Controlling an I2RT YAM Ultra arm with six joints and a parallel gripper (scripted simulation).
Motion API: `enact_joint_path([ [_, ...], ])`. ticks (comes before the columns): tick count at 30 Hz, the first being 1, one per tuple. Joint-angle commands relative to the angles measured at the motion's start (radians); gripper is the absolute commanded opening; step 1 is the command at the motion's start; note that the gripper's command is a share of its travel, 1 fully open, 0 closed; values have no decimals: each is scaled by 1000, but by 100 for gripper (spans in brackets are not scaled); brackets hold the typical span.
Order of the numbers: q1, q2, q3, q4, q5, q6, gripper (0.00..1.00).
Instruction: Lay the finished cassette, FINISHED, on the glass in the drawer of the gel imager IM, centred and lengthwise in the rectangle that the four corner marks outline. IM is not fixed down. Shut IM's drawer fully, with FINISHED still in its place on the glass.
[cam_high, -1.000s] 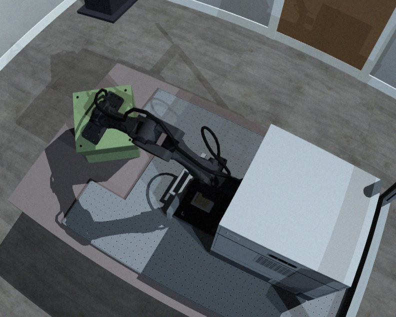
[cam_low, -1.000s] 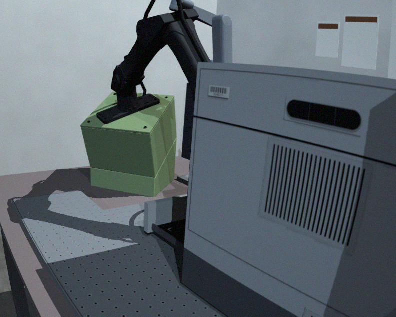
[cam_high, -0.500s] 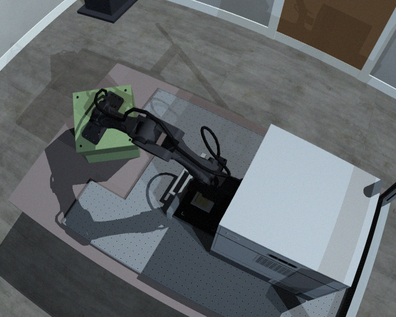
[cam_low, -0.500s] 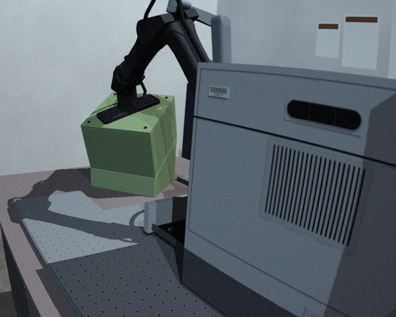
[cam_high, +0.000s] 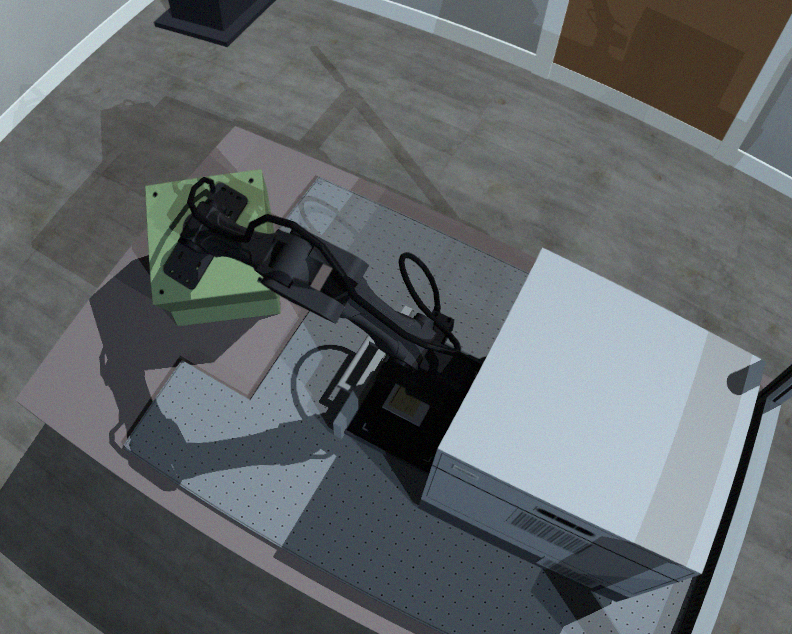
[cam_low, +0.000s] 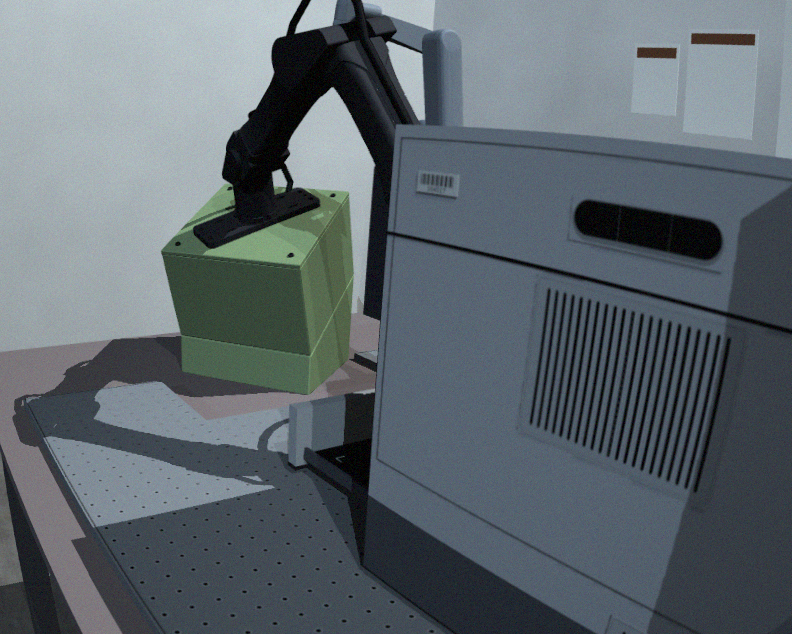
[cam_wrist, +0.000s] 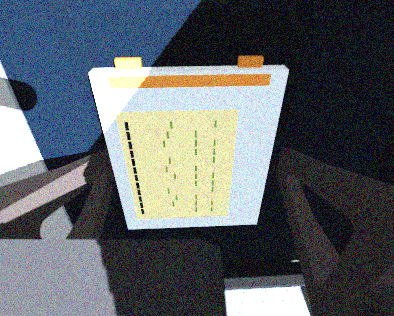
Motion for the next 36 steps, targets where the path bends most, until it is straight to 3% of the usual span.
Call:
enact_joint_path([
  [1, 9, -1, 21, 27, -16, -11, 91],
  [13, 13, 19, 60, -19, -16, -5, 91],
  [14, 11, -26, -5, 41, -17, -17, 91],
  [16, 10, -35, -28, 75, -18, -24, 91],
  [20, 12, -16, -24, 75, -19, -25, 91],
  [24, 14, -1, 23, 73, -19, -21, 91],
  [36, 18, 7, 38, 37, -18, -16, 91],
])
